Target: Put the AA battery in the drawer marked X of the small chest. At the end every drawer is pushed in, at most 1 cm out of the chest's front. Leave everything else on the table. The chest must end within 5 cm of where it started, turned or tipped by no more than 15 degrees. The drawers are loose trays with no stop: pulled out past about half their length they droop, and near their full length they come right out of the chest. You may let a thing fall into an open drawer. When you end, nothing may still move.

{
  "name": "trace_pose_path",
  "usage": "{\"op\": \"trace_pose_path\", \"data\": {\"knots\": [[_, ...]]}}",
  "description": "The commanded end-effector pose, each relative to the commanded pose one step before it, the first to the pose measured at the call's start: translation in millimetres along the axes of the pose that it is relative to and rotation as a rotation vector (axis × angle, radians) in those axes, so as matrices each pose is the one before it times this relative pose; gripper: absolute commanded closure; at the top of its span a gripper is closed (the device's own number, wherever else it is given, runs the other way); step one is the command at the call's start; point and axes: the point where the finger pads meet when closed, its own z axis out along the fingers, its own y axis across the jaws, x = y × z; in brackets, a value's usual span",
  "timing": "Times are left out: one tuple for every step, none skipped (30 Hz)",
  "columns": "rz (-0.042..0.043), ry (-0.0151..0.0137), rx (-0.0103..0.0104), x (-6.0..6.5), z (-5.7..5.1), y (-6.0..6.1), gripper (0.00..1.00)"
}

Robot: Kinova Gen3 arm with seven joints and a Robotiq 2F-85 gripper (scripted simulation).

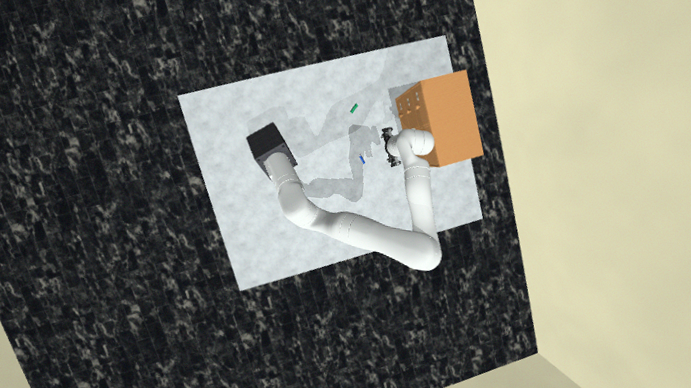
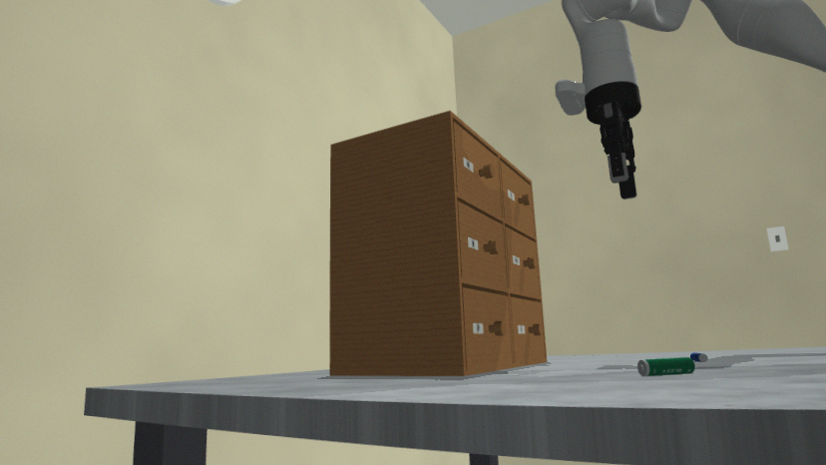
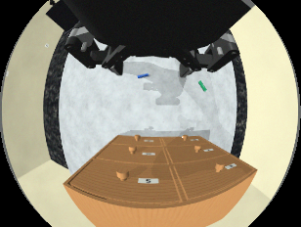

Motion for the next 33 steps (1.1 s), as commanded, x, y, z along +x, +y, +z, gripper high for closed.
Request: {"op": "trace_pose_path", "data": {"knots": [[-0.00007,0.00154,0.00088,0.32,-0.67,-0.31,0.0],[0.0,0.0,0.0,0.0,0.0,0.0,0.0],[0.0,0.0,0.0,0.0,0.0,0.0,0.0],[0.0,0.0,0.0,0.0,0.0,0.0,0.0],[0.0,0.0,0.0,0.0,0.0,0.0,0.0],[0.0,0.0,0.0,0.0,0.0,0.0,0.0],[0.0,0.0,0.0,0.0,0.0,0.0,0.0],[0.0,0.0,0.0,0.0,0.0,0.0,0.0],[0.0,0.0,0.0,0.0,0.0,0.0,0.0],[0.0,0.0,0.0,0.0,0.0,-0.06,0.0],[0.0,0.0,0.00001,0.02,0.0,-0.37,0.0],[0.0,0.0,0.00001,0.04,0.0,-0.94,0.0],[0.0,0.0,0.00001,0.07,0.0,-1.7,0.0],[0.0,0.0,0.0,0.1,0.0,-2.61,0.0],[0.0,0.00001,-0.00003,0.11,0.0,-3.59,0.0],[0.0,-0.00001,0.00003,0.19,0.0,-4.62,0.0],[0.0,0.0,-0.00003,0.18,0.0,-5.64,0.0],[0.0,0.0,0.0,0.0,0.0,0.0,0.0],[0.0,0.0,0.0,0.0,0.0,0.0,0.0],[0.0,0.0,0.00002,0.26,0.0,-6.62,0.0],[0.0,0.0,0.00001,0.28,0.0,-7.53,0.0],[0.0,0.0,0.0,0.3,0.0,-8.34,0.0],[0.0,0.0,0.0,0.33,0.0,-9.03,0.0],[0.0,0.0,0.0,0.35,0.0,-9.58,0.0],[0.0,0.0,0.0,0.36,0.0,-9.96,0.0],[0.0,0.0,0.0,0.37,0.0,-10.18,0.0],[0.0,0.0,0.0,0.37,0.0,-10.21,0.0],[0.0,0.0,0.0,0.36,0.0,-10.06,0.0],[0.0,0.0,0.0,0.35,0.0,-9.73,0.0],[0.0,0.0,0.0,0.34,0.0,-9.23,0.0],[0.0,0.0,0.0,0.31,0.0,-8.54,0.0],[0.0,0.0,0.0,0.27,0.0,-7.6,0.0],[0.0,0.0,-0.00002,0.22,0.01,-6.56,0.0]]}}
